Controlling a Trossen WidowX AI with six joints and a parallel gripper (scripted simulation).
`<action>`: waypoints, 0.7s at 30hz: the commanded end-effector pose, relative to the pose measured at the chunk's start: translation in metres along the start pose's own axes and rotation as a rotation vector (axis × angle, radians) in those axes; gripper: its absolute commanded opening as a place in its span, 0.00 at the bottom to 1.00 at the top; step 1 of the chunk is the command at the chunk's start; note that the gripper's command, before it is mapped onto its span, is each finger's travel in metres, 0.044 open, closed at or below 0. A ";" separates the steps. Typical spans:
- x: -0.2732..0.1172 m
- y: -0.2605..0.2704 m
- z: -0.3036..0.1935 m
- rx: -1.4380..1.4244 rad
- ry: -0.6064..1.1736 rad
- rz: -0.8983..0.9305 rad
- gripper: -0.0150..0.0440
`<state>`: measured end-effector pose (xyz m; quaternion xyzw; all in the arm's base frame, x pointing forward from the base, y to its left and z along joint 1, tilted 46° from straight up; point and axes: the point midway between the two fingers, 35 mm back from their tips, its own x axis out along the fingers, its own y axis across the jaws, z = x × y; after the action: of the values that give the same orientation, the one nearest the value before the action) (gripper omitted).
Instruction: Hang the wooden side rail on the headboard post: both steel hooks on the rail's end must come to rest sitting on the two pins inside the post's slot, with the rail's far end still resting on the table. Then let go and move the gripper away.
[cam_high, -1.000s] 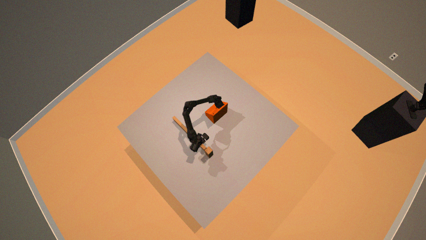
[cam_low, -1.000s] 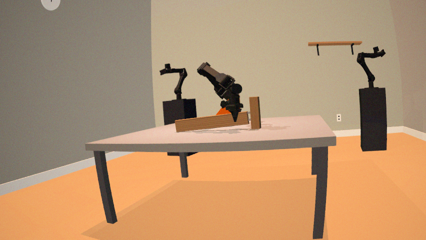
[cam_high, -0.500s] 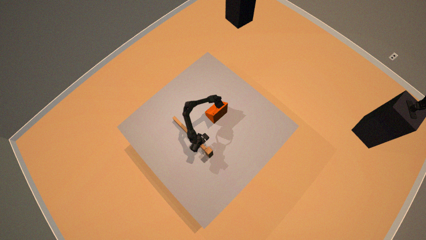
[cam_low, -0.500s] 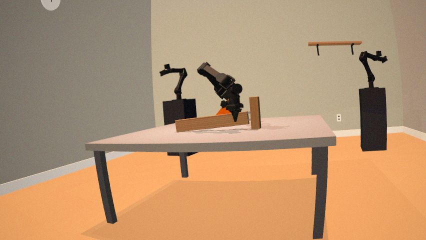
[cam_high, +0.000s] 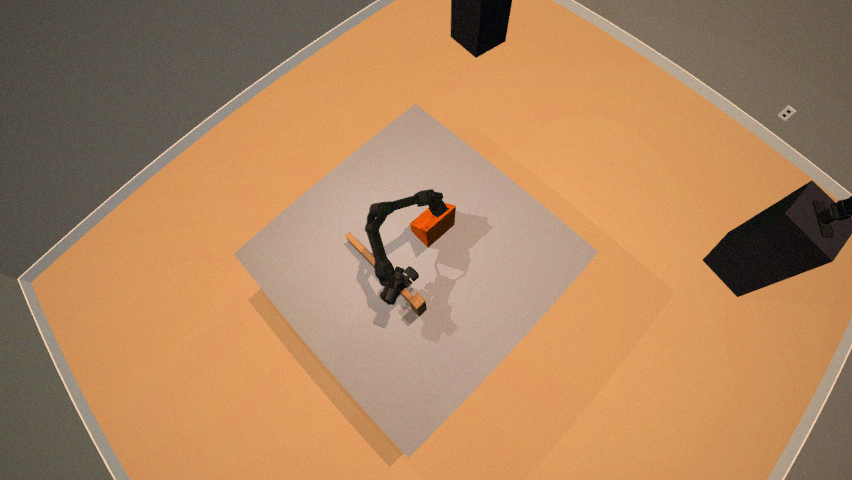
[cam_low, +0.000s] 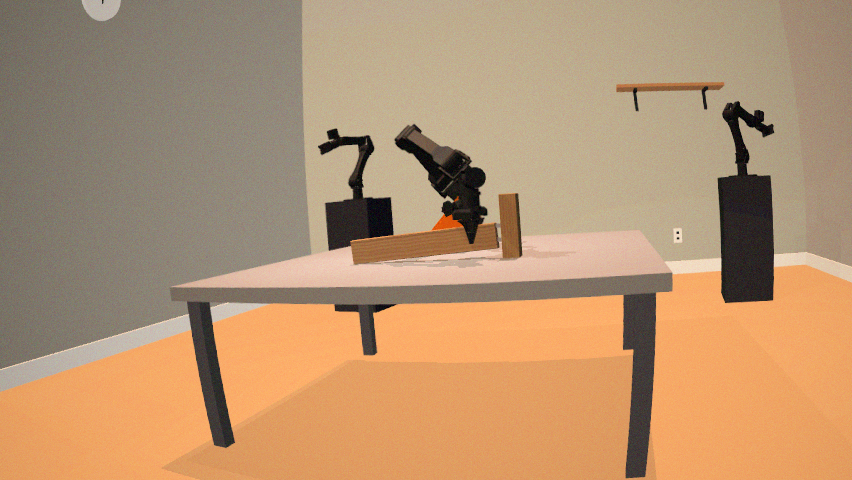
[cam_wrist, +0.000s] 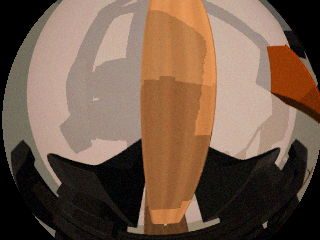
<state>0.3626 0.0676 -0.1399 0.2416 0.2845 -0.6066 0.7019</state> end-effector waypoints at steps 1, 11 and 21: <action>-0.004 0.001 -0.004 -0.003 0.005 0.009 0.25; -0.005 0.001 -0.005 -0.003 0.005 0.009 0.25; -0.004 0.001 -0.006 -0.003 0.005 0.009 0.25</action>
<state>0.3622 0.0693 -0.1412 0.2418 0.2850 -0.6065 0.7018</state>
